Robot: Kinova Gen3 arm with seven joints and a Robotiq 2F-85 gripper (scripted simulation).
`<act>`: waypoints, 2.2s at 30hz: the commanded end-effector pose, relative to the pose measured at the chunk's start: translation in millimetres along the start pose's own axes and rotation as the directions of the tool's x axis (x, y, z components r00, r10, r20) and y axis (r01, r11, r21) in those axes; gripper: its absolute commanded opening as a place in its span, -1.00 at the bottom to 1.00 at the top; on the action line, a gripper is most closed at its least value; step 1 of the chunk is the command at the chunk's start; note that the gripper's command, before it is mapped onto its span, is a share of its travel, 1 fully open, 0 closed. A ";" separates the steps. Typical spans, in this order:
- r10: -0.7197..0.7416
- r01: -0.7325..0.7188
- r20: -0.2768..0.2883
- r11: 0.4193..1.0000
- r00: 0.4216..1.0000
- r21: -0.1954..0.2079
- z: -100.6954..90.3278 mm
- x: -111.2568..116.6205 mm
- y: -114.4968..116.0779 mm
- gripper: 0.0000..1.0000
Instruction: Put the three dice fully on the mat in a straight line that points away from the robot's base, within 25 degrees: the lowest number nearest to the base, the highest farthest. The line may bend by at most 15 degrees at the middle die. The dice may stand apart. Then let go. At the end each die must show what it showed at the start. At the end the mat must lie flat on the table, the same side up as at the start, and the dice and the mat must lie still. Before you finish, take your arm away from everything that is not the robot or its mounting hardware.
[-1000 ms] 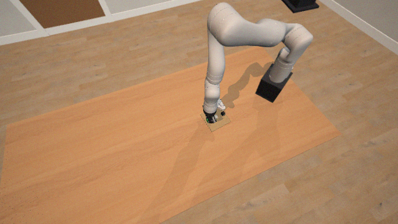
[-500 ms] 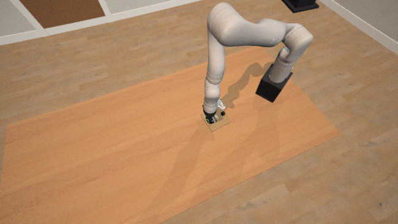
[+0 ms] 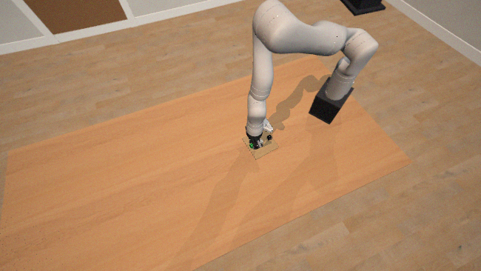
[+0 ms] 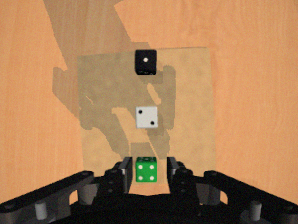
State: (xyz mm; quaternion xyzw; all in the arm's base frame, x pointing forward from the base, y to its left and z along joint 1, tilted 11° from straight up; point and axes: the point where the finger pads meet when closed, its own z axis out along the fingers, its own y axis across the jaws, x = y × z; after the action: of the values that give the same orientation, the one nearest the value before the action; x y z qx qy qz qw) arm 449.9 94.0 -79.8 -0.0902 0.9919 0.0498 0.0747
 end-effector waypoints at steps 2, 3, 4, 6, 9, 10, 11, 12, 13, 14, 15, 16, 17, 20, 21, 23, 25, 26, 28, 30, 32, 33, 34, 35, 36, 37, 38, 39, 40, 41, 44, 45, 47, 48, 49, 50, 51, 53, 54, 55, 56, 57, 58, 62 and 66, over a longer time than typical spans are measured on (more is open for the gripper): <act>-0.011 0.011 0.002 1.000 1.000 0.002 -20.5 -0.4 0.0 -0.30; -0.011 0.011 0.002 1.000 1.000 0.001 -25.7 -0.3 0.2 -0.30; -0.011 0.011 0.002 1.000 1.000 0.002 -31.2 -0.3 0.2 -0.30; -0.011 0.011 0.002 1.000 1.000 0.002 -42.4 -0.1 0.2 -0.30; -0.011 0.011 0.002 1.000 1.000 0.002 -58.1 0.1 0.2 -0.30; -0.011 0.011 0.002 1.000 1.000 0.002 -62.8 0.1 0.1 -0.30; -0.011 0.011 0.002 1.000 1.000 0.002 -62.8 0.1 0.1 -0.30; -0.011 0.011 0.002 1.000 1.000 0.002 -62.8 0.1 0.1 -0.30; -0.011 0.011 0.002 1.000 1.000 0.002 -67.0 0.2 0.1 -0.30; -0.011 0.011 0.002 1.000 1.000 0.002 -70.7 0.2 0.1 -0.30; -0.011 0.011 0.002 1.000 1.000 0.002 -73.8 0.3 0.1 -0.30; -0.011 0.011 0.002 1.000 1.000 0.002 -76.4 0.3 0.1 -0.30; -0.011 0.011 0.002 1.000 1.000 0.002 -78.5 0.1 0.1 -0.30; -0.011 0.011 0.014 1.000 1.000 0.006 -81.6 -4.3 -0.8 -0.30; -0.011 0.011 0.014 1.000 1.000 0.006 -81.8 -4.2 -0.8 -0.30; -0.011 0.011 0.014 1.000 1.000 0.006 -81.9 -4.4 -0.8 1.00; -0.011 0.011 0.015 1.000 1.000 0.006 -81.9 -4.5 -0.9 1.00; -0.011 0.011 0.015 1.000 1.000 0.006 -81.9 -4.5 -0.9 1.00; -0.011 0.011 0.015 1.000 1.000 0.006 -81.8 -4.4 -0.9 1.00; -0.011 0.011 0.013 1.000 1.000 0.006 -81.3 -4.0 -0.9 1.00; -0.011 0.011 0.013 1.000 1.000 0.006 -81.2 -4.0 -0.9 1.00; -0.011 0.011 0.013 1.000 1.000 0.006 -81.2 -4.0 -0.9 1.00; -0.011 0.011 0.013 1.000 1.000 0.006 -81.2 -4.0 -0.9 1.00; -0.011 0.011 0.013 1.000 1.000 0.006 -81.2 -4.0 -0.9 1.00; -0.011 0.011 0.013 1.000 1.000 0.006 -81.2 -4.0 -0.9 1.00; -0.011 0.011 0.013 1.000 1.000 0.006 -81.2 -4.0 -0.9 1.00; -0.011 0.011 0.013 1.000 1.000 0.006 -81.2 -4.0 -0.9 1.00; -0.011 0.011 0.013 1.000 1.000 0.006 -81.2 -4.0 -0.9 1.00; -0.011 0.011 0.013 1.000 1.000 0.006 -81.2 -4.0 -0.9 1.00; -0.011 0.011 0.013 1.000 1.000 0.006 -81.2 -4.0 -0.9 1.00; -0.011 0.011 0.013 1.000 1.000 0.005 -81.7 -3.8 -0.8 1.00; -0.011 0.011 0.013 1.000 1.000 0.005 -81.7 -3.8 -0.8 1.00; -0.011 0.011 0.013 1.000 1.000 0.005 -82.6 -4.0 -0.7 1.00; -0.011 0.011 0.009 1.000 1.000 0.004 -83.6 -2.7 -0.4 1.00; -0.011 0.011 0.006 1.000 1.000 0.003 -85.0 -1.4 -0.1 1.00; -0.011 0.011 0.004 1.000 1.000 0.003 -87.0 -0.6 0.1 1.00; -0.011 0.011 0.003 1.000 1.000 0.003 -89.6 -0.2 0.1 1.00; -0.011 0.011 0.003 1.000 1.000 0.003 -96.4 0.0 0.1 1.00; -0.011 0.011 0.003 1.000 1.000 0.003 -100.6 -0.1 0.1 1.00; -0.011 0.011 0.003 1.000 1.000 0.003 -105.1 -0.1 0.1 1.00; -0.011 0.011 0.003 1.000 1.000 0.003 -109.9 -0.2 0.1 1.00; -0.011 0.011 0.003 1.000 1.000 0.003 -114.9 -0.3 0.1 1.00; -0.011 0.011 0.004 1.000 1.000 0.003 -120.1 -0.5 0.1 1.00; -0.011 0.011 0.005 1.000 1.000 0.004 -135.5 -1.1 0.1 1.00; -0.012 0.012 0.007 1.000 1.000 0.004 -149.0 -2.2 0.1 1.00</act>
State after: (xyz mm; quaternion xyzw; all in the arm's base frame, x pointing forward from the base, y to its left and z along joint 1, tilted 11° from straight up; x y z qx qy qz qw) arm 430.5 75.8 53.1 -0.0938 0.9918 0.0471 0.0731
